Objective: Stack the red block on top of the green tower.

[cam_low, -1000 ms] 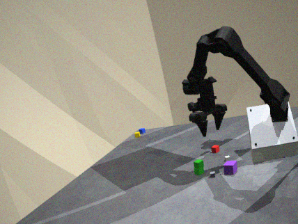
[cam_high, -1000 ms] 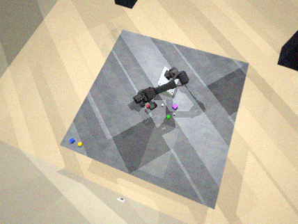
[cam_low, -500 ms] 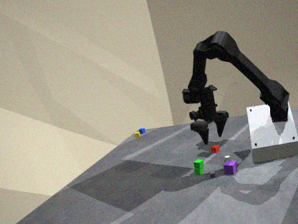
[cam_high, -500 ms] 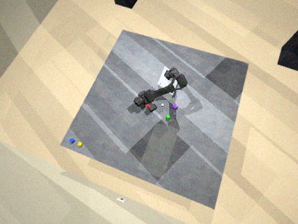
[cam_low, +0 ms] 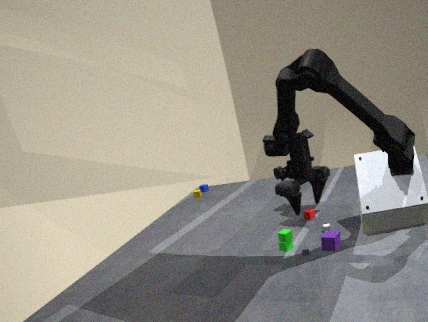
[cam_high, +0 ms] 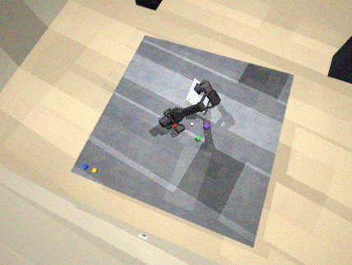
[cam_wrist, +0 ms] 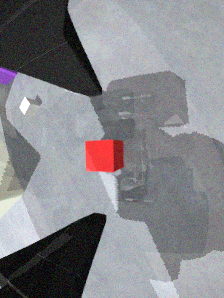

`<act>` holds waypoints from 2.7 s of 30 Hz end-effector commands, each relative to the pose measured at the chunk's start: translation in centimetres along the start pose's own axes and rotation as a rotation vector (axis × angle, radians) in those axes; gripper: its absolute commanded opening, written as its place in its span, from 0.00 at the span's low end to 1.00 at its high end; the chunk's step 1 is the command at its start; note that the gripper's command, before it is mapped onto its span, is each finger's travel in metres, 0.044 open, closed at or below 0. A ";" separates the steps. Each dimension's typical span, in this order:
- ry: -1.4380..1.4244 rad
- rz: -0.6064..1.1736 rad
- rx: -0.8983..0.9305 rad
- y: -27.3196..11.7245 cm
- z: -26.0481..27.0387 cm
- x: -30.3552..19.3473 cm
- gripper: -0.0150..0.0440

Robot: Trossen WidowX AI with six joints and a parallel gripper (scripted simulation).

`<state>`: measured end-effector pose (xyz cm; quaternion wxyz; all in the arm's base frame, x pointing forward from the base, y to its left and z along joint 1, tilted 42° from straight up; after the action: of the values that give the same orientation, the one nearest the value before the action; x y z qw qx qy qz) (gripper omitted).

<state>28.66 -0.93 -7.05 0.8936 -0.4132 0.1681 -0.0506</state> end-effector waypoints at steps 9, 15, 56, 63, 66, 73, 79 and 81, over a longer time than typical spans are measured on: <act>0.006 0.006 0.006 2.1 0.0 -0.2 1.00; 0.006 0.006 0.006 2.2 0.0 -0.3 1.00; 0.006 0.004 0.004 -1.9 -0.1 -0.2 0.25; 0.006 0.004 0.002 -5.2 -0.2 -0.1 0.25; 0.007 0.004 0.001 -6.6 -0.2 -0.1 0.25; 0.007 0.004 0.000 -9.6 -0.2 -0.1 0.25; 0.010 0.003 0.004 -9.4 -0.2 -0.1 0.25; 0.007 0.004 0.000 -9.7 -0.2 -0.1 0.25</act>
<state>28.93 -7.16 -0.03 0.8938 -0.4103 0.1737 -0.0515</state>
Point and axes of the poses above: the point midway between the two fingers, 35 mm back from their tips, its own y axis out along the fingers, its own z axis across the jaws, x = y × z, the point moved 4 cm from there along -y, back along the fingers, and after that the axes turned 9 degrees about -y, right-handed, at the moved point
